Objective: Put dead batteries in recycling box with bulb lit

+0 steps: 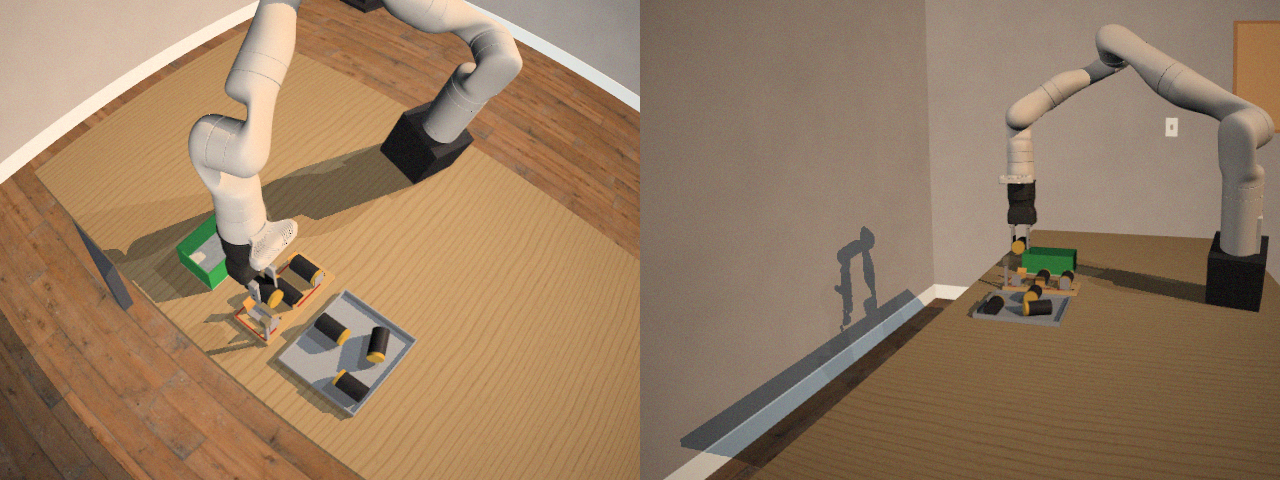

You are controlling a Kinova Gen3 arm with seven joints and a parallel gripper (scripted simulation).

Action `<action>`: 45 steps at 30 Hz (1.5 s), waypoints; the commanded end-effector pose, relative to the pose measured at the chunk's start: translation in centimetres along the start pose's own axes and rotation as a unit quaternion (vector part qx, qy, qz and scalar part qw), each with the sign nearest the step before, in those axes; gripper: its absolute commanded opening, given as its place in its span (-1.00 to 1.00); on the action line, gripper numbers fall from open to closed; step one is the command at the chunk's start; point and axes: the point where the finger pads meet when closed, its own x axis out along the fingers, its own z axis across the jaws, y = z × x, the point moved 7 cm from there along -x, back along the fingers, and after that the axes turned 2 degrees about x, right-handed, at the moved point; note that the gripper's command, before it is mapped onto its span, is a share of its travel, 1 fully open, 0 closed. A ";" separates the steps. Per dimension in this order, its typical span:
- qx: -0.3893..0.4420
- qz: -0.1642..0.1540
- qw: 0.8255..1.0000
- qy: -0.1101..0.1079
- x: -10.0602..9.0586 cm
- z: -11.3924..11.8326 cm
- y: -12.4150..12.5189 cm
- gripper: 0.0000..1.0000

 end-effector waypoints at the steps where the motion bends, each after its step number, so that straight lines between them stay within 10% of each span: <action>1: 0.004 -0.009 1.000 -0.015 -3.3 0.6 -0.8 0.15; 13: 0.004 -0.009 1.000 -0.015 -3.5 0.6 0.2 0.15; 27: 0.004 -0.009 1.000 -0.015 -3.3 0.4 10.4 0.15; 45: 0.003 -0.009 1.000 -0.015 -3.3 0.4 11.5 0.15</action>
